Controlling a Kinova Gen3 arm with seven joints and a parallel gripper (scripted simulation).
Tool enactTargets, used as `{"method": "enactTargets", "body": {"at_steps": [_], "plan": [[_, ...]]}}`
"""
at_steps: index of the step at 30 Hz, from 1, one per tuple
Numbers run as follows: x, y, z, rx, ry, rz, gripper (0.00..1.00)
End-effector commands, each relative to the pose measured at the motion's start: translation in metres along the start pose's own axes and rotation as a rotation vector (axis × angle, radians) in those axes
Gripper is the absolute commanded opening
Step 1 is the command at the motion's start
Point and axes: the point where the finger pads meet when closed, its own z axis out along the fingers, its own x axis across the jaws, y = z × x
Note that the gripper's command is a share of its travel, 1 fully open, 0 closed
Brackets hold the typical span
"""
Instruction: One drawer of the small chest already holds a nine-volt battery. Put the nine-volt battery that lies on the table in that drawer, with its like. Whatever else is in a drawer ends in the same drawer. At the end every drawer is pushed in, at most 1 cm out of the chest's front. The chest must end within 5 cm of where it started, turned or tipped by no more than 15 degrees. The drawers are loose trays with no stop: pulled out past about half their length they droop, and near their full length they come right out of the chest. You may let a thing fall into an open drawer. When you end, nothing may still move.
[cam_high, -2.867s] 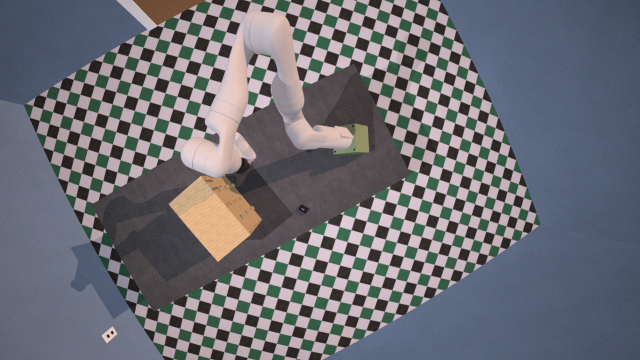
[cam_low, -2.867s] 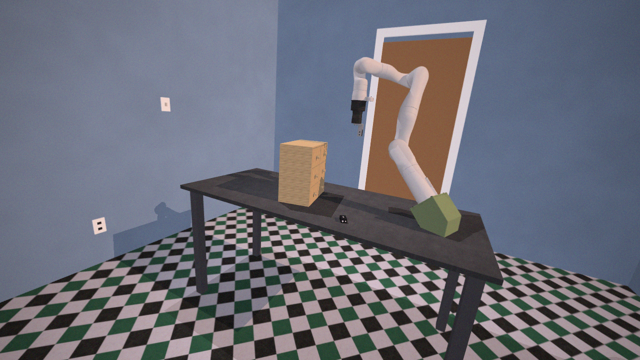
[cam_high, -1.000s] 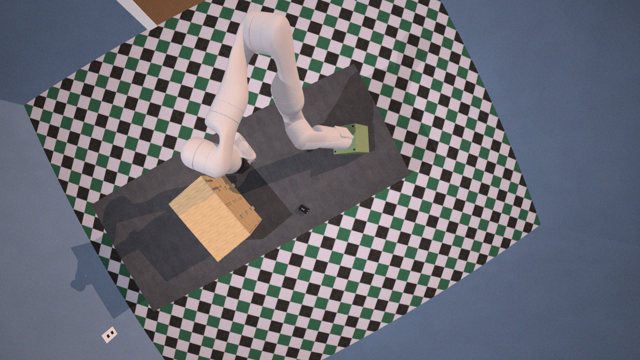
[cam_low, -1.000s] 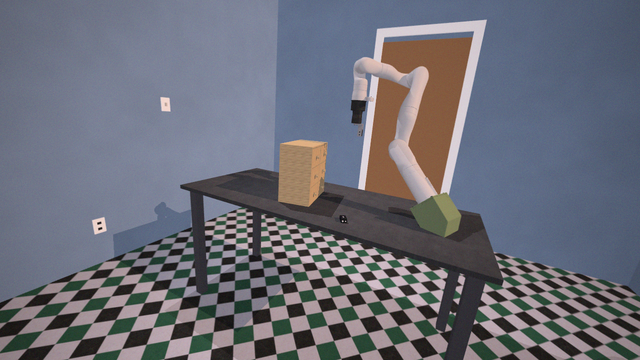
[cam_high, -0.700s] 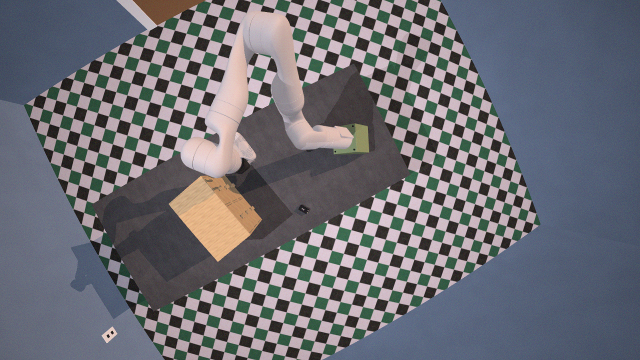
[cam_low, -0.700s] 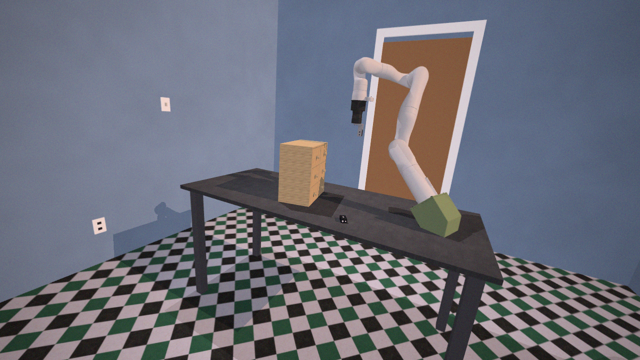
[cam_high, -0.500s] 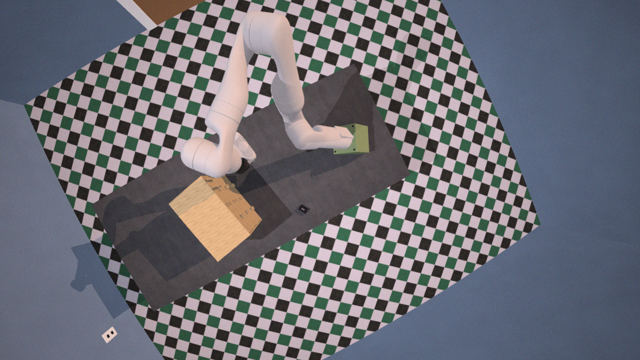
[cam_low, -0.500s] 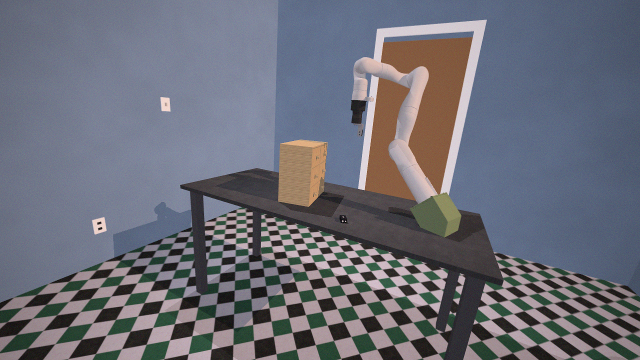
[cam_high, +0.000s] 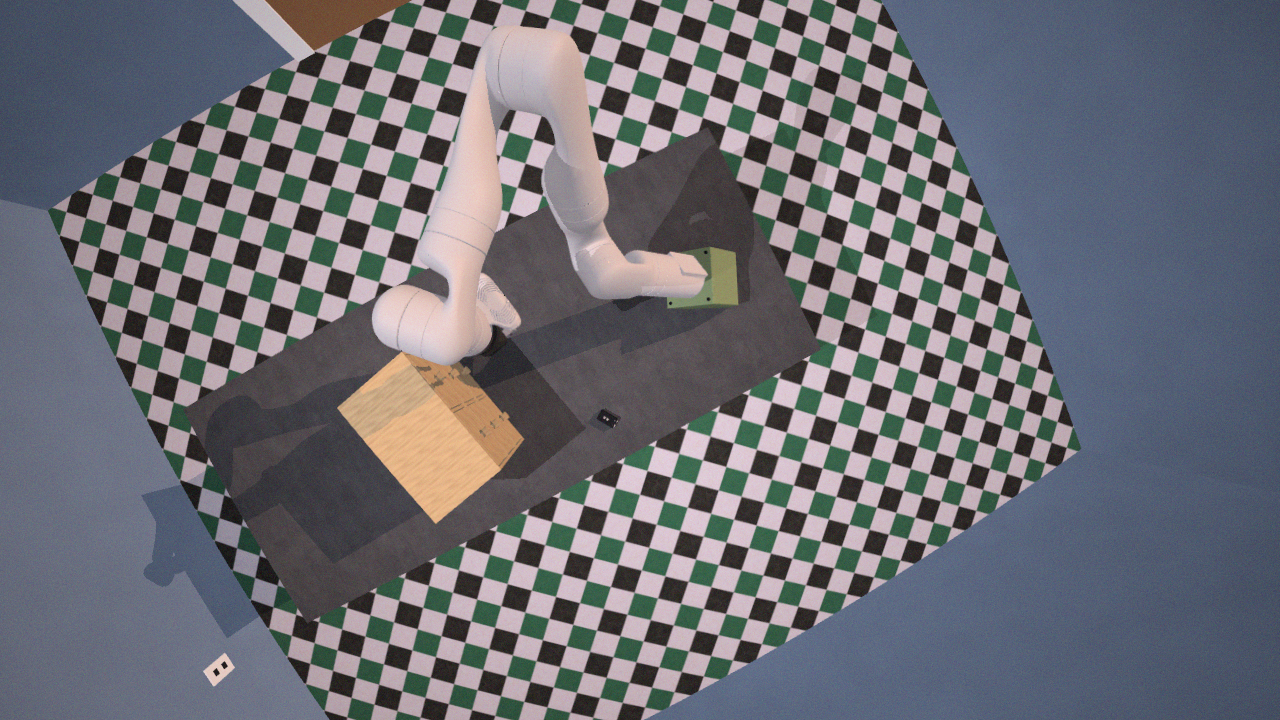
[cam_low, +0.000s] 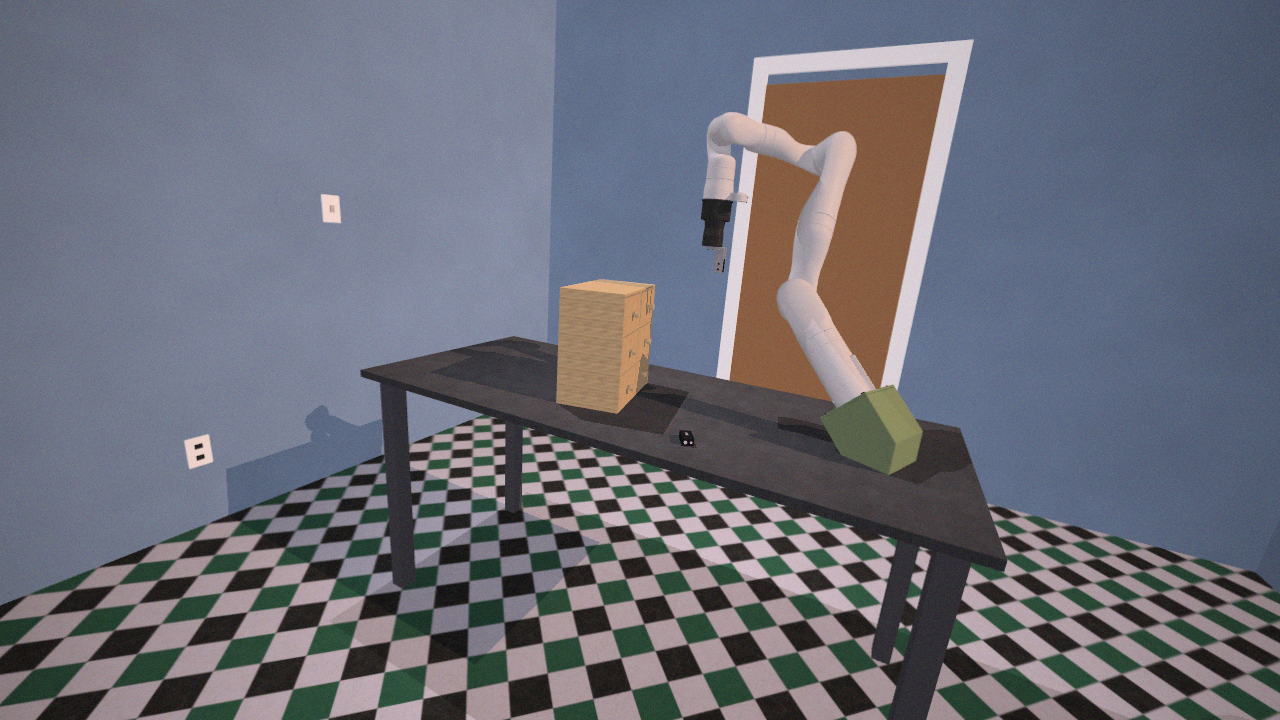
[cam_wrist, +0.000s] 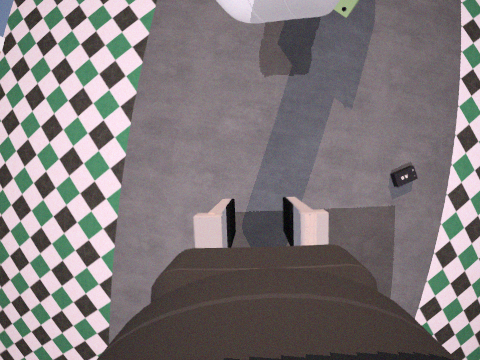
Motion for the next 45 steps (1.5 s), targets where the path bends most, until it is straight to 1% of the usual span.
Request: {"method": "enactTargets", "body": {"at_steps": [1, 4, 11, 16, 18, 23, 29, 33, 35, 40, 45], "plan": [[0.002, 0.0, 0.001, 0.006, -0.008, 0.002, 0.67], [0.024, 0.0, 0.002, 0.006, -0.008, 0.002, 0.67], [0.085, 0.001, 0.003, 0.006, -0.008, 0.002, 0.67], [0.114, 0.001, 0.004, 0.006, -0.008, 0.002, 0.67], [0.114, 0.001, 0.004, 0.006, -0.008, 0.002, 0.67], [0.125, 0.001, 0.004, 0.006, -0.008, 0.002, 0.67], [0.125, 0.001, 0.005, 0.002, -0.008, 0.002, 0.67], [0.125, 0.003, 0.008, -0.023, -0.008, 0.002, 0.67], [0.125, 0.003, 0.008, -0.023, -0.008, 0.002, 0.67], [0.125, 0.01, 0.018, -0.099, -0.008, 0.001, 0.67], [0.125, 0.02, 0.033, -0.219, -0.008, 0.001, 0.67]]}}
